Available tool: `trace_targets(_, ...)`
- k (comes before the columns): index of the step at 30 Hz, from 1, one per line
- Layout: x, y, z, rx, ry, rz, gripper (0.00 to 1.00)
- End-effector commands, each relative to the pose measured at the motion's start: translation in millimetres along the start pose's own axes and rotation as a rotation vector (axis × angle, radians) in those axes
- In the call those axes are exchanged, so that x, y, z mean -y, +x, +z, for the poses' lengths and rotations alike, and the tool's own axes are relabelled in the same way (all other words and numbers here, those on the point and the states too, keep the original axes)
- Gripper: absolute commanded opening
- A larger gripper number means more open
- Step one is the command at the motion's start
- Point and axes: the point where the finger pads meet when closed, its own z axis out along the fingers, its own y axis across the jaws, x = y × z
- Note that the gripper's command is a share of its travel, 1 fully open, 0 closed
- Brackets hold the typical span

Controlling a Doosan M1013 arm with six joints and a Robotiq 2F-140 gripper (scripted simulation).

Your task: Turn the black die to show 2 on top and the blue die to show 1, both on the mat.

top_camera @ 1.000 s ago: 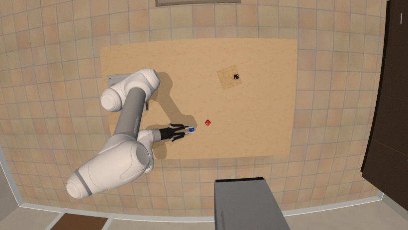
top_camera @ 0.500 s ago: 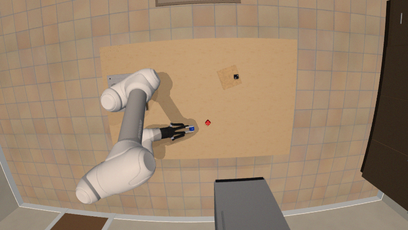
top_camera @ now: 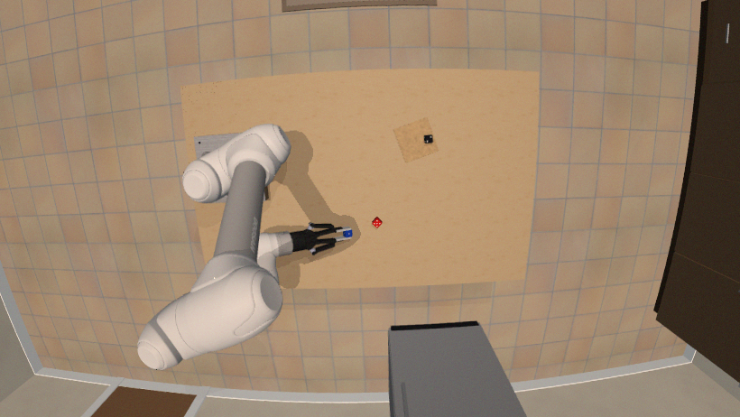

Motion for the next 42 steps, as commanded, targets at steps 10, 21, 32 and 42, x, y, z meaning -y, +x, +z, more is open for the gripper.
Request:
trace_targets(10,0.0,-0.1,0.0,0.0,0.0,0.0,0.24)
trace_targets(21,0.0,0.1,0.1,0.0,0.0,0.0,0.24)
trace_targets(32,0.0,3.8,2.0,0.0,0.0,0.0,0.24)
trace_targets(42,0.0,9.4,5.0,0.0,0.0,0.0,0.24)
